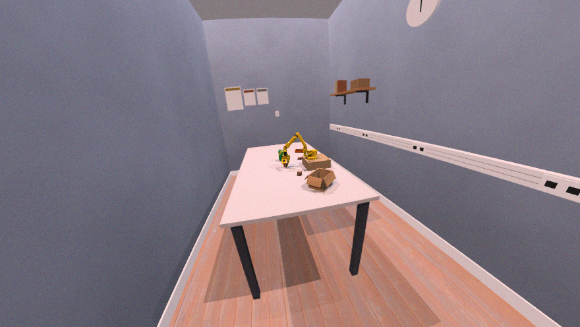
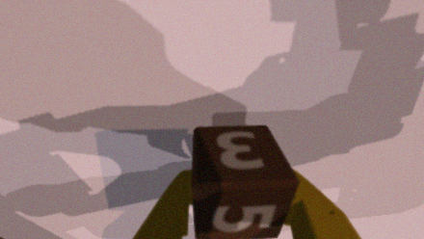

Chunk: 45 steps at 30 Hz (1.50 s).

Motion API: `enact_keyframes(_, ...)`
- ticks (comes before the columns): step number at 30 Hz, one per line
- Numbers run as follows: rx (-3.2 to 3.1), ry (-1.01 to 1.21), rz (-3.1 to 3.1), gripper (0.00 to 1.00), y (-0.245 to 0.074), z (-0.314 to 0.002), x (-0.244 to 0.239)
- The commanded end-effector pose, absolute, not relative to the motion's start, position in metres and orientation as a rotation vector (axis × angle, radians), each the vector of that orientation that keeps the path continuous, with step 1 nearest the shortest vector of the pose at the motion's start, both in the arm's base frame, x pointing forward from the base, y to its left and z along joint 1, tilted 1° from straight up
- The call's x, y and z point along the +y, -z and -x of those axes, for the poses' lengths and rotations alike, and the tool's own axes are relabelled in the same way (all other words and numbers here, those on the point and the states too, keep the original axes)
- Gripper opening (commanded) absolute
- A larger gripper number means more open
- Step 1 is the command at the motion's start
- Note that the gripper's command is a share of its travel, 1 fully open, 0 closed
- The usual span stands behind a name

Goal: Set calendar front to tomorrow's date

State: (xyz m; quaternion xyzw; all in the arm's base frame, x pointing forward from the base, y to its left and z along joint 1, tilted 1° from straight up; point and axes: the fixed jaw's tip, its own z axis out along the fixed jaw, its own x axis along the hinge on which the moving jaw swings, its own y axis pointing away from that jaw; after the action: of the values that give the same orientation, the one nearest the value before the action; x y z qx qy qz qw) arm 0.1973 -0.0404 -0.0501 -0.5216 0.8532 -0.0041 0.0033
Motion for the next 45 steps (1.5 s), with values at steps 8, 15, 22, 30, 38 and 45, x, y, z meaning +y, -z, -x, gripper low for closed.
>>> enact_keyframes(8, 2.673, -0.001, 1.652, 0.0, 0.0546, -0.1947, -0.0377)
enact_keyframes(15, 2.673, -0.001, 1.652, 0.0, 0.059, -0.1948, -0.0376)
enact_keyframes(22, 2.673, -0.001, 1.652, 0.0, 0.0602, -0.1947, -0.0376)
enact_keyframes(30, 2.673, -0.001, 1.652, 0.1, 0.0602, -0.1947, -0.0376)
enact_keyframes(38, 2.673, -0.001, 1.652, 0.17, 0.0602, -0.1947, -0.0376)
enact_keyframes(45, 2.673, -0.001, 1.652, 0.18, 0.0602, -0.1947, -0.0376)
